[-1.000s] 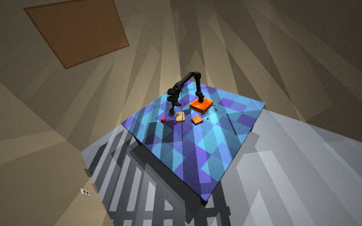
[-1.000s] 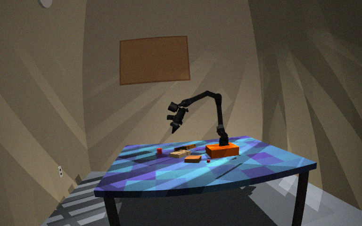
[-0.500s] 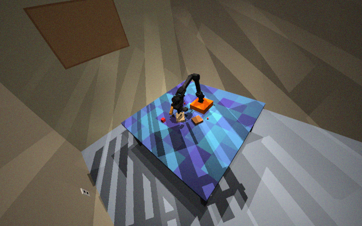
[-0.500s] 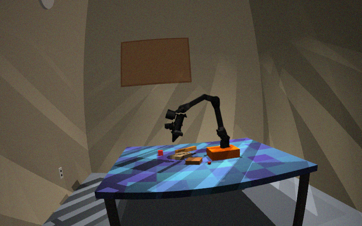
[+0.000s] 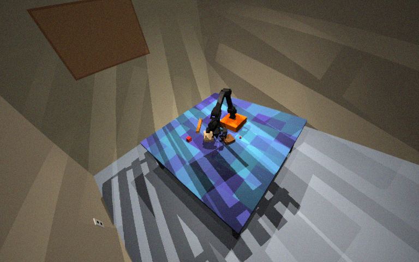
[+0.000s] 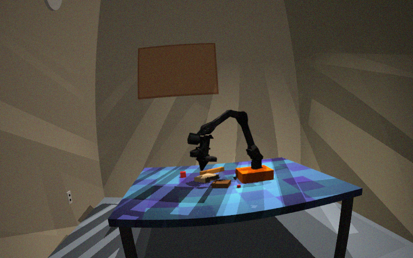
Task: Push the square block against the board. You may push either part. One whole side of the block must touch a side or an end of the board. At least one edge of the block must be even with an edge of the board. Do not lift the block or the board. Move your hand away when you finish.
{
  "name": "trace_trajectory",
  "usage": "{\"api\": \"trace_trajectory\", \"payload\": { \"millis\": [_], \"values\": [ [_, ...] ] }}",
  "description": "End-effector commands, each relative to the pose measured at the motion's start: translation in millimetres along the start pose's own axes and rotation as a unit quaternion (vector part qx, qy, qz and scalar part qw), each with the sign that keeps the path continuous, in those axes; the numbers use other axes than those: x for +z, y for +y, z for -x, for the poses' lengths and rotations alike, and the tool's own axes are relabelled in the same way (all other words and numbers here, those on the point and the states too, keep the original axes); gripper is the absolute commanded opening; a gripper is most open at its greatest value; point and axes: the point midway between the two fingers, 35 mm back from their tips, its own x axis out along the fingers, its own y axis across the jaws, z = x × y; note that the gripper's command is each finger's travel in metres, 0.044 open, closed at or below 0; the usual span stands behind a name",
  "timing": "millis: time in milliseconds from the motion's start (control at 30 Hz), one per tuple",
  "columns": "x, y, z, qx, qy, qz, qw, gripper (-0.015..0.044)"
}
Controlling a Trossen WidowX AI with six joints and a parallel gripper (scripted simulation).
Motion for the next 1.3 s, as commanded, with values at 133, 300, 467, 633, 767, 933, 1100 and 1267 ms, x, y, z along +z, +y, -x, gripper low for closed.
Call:
{"api": "trace_trajectory", "payload": {
  "millis": [133, 300, 467, 633, 767, 933, 1100, 1267],
  "values": [
    [15.0, 53.1, -14.2, 0.035, 0.026, 0.13, 0.991, 0.0],
    [18.6, 87.7, -23.5, 0.055, 0.044, 0.21, 0.975, 0.0],
    [19.1, 112.0, -29.5, 0.069, 0.056, 0.265, 0.96, 0.0],
    [18.0, 113.2, -41.8, 0.069, 0.056, 0.265, 0.96, 0.0],
    [10.8, 117.6, -83.7, 0.069, 0.057, 0.265, 0.96, 0.0],
    [10.7, 117.5, -83.7, 0.069, 0.057, 0.265, 0.96, 0.0],
    [8.2, 115.5, -83.4, 0.069, 0.057, 0.265, 0.96, 0.0],
    [4.3, 112.3, -83.1, 0.069, 0.057, 0.265, 0.96, 0.0]
  ]
}}
